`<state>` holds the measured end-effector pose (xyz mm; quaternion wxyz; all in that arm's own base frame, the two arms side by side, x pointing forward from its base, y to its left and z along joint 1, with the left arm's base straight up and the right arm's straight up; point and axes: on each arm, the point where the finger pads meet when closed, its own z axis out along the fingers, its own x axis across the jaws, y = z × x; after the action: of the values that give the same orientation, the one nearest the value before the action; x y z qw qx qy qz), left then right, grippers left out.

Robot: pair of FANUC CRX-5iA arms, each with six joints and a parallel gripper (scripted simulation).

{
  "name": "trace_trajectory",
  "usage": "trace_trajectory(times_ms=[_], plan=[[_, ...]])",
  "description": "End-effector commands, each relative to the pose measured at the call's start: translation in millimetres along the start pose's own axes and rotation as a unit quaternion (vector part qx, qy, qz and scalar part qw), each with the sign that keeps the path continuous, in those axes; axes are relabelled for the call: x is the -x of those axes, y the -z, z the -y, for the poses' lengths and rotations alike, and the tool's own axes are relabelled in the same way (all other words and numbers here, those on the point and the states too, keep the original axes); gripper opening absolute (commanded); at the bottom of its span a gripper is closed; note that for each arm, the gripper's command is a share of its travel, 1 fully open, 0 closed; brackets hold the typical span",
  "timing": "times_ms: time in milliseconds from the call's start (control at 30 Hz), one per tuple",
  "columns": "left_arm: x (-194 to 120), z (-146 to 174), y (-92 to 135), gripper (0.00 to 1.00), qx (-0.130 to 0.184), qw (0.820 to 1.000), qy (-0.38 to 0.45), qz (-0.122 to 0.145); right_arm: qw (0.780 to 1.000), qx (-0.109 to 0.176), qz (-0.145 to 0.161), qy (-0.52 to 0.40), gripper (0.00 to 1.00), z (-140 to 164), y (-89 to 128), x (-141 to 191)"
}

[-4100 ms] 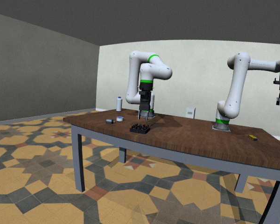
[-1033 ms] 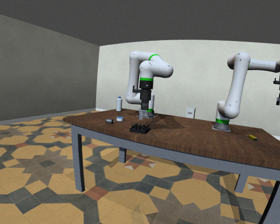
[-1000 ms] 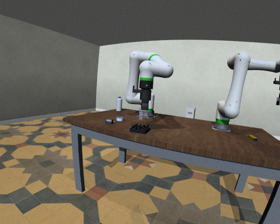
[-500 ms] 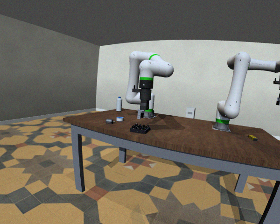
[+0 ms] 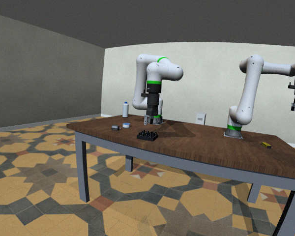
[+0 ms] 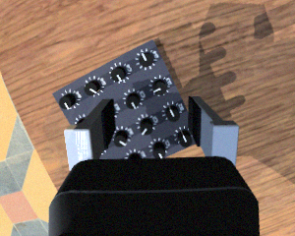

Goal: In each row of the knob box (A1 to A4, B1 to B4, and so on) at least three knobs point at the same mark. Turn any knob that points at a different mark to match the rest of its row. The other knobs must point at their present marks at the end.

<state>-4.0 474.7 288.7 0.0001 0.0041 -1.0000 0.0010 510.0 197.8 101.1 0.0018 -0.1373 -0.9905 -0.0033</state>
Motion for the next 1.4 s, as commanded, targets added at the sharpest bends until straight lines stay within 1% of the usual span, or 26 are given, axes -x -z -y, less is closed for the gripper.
trace_trajectory(times_ms=[0,67,100,333,567,633,700,833,933,1067,1100,1367], plan=[[0.2,-0.3,0.9,1.00,0.001,1.000,0.000,0.000,0.997,-0.002,0.003,-0.078,1.00,-3.5,1.8,0.9],[0.2,-0.3,0.9,1.00,0.001,1.000,0.000,0.000,0.997,-0.002,0.003,-0.078,1.00,-3.5,1.8,0.9],[0.2,-0.3,0.9,1.00,0.001,1.000,0.000,0.000,0.993,-0.002,0.003,-0.119,1.00,-5.6,2.2,1.1],[0.2,-0.3,0.9,1.00,0.001,1.000,0.000,0.000,0.978,-0.002,0.003,-0.208,1.00,-10.8,3.1,1.8],[0.2,-0.3,0.9,1.00,0.001,1.000,0.000,0.000,0.953,-0.002,0.003,-0.302,1.00,-17.1,4.0,2.9],[0.2,-0.3,0.9,1.00,0.001,1.000,0.000,0.000,0.953,-0.002,0.003,-0.302,1.00,-17.1,4.0,2.9],[0.2,-0.3,0.9,1.00,0.001,1.000,0.000,0.000,0.937,-0.001,0.004,-0.349,1.00,-20.6,4.4,3.7],[0.2,-0.3,0.9,1.00,0.001,1.000,0.000,0.000,0.918,-0.001,0.004,-0.397,1.00,-24.5,4.8,4.7],[0.2,-0.3,0.9,1.00,0.001,1.000,0.000,0.000,0.908,-0.001,0.004,-0.418,1.00,-26.3,4.9,5.2],[0.2,-0.3,0.9,1.00,0.001,1.000,0.000,0.000,0.906,-0.001,0.004,-0.424,1.00,-26.7,5.0,5.3],[0.2,-0.3,0.9,1.00,0.001,1.000,0.000,0.000,0.906,-0.001,0.004,-0.424,0.46,-26.7,5.0,5.3],[0.2,-0.3,0.9,1.00,0.001,1.000,0.000,0.000,0.906,-0.001,0.004,-0.424,0.46,-26.7,5.0,5.3]])
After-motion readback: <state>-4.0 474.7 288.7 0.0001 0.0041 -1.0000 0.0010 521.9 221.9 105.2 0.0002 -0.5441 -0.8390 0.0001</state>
